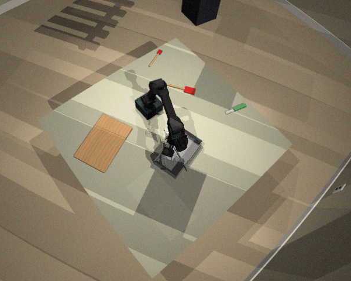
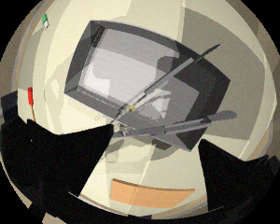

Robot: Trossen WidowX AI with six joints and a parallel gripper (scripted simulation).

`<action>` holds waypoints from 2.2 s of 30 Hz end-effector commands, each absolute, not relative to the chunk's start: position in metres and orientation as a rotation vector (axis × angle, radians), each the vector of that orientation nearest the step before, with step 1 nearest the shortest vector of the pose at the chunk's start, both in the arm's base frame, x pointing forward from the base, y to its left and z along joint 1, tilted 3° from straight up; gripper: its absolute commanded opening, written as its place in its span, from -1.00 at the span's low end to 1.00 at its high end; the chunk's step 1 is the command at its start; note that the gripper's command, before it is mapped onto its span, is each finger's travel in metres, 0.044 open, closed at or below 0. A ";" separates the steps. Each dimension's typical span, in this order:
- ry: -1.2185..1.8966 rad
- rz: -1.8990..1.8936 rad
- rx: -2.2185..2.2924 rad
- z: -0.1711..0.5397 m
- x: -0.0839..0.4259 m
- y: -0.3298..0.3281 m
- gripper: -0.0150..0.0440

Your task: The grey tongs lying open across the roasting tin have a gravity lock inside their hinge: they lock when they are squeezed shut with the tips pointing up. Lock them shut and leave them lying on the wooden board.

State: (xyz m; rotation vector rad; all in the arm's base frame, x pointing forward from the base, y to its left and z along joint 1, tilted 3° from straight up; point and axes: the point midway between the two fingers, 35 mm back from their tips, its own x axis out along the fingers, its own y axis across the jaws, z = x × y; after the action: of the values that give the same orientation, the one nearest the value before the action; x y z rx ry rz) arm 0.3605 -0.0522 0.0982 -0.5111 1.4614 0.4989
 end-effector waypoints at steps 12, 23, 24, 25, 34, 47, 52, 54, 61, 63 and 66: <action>1.518 -0.220 0.305 0.085 0.365 -0.052 1.00; 1.518 -0.220 0.304 0.085 0.364 -0.053 1.00; 1.518 -0.220 0.304 0.085 0.363 -0.053 1.00; 1.518 -0.220 0.304 0.085 0.363 -0.053 1.00; 1.518 -0.220 0.304 0.076 0.364 -0.053 1.00; 1.518 -0.220 0.305 0.055 0.367 -0.052 1.00; 1.518 -0.220 0.305 0.047 0.368 -0.052 1.00; 1.518 -0.220 0.305 0.044 0.369 -0.052 1.00; 1.518 -0.220 0.305 0.032 0.369 -0.051 1.00; 1.518 -0.220 0.305 0.029 0.369 -0.051 1.00; 1.518 -0.219 0.305 0.024 0.370 -0.051 1.00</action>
State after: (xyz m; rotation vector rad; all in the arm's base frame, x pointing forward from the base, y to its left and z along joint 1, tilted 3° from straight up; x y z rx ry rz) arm 0.3698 -0.0519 0.0309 0.2973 1.5136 -0.2197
